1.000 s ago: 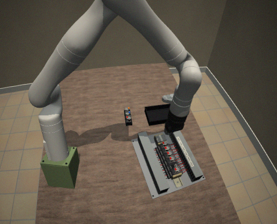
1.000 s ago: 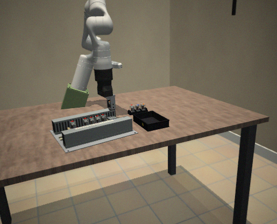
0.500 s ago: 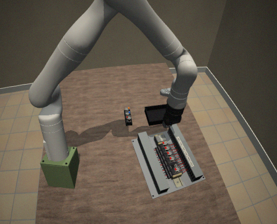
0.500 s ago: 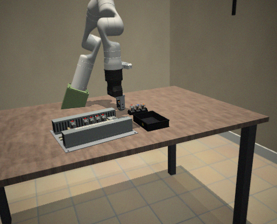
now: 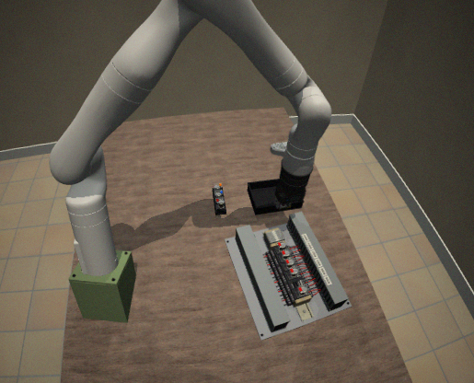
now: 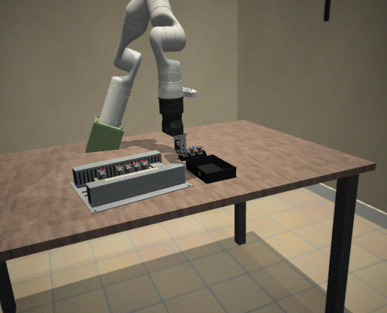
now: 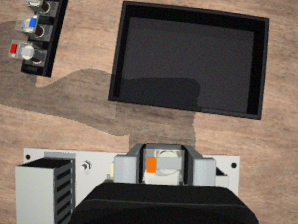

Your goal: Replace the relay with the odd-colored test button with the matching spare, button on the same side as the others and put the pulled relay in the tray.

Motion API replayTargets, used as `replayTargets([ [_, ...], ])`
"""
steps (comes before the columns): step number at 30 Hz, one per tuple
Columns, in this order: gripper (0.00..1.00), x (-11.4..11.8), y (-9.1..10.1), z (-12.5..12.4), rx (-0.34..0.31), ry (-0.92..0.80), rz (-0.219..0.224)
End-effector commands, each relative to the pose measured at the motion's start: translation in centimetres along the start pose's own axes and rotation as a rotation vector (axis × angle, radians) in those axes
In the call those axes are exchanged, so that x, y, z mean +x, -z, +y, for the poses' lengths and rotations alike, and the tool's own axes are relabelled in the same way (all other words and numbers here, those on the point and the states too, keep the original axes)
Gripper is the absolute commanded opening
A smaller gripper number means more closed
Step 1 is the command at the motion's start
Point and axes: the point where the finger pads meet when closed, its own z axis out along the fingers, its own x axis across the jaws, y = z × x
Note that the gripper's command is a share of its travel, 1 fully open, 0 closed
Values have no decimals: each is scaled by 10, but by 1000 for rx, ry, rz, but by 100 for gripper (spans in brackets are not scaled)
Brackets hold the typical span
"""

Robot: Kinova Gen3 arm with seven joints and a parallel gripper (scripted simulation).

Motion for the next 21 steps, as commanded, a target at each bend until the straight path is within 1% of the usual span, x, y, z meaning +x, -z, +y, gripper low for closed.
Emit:
replayTargets([
  [1, 0, 9, 0, -20, 1, 8, 14],
  [3, 0, 9, 0, -20, 1, 8, 14],
  [4, 0, 4, 0, -13, 0, 3, 4],
  [18, 0, 19, -5, -66, 2, 8, 14],
  [20, 0, 19, -5, -66, 2, 8, 14],
  [21, 0, 16, -5, -62, 5, 1, 8],
])
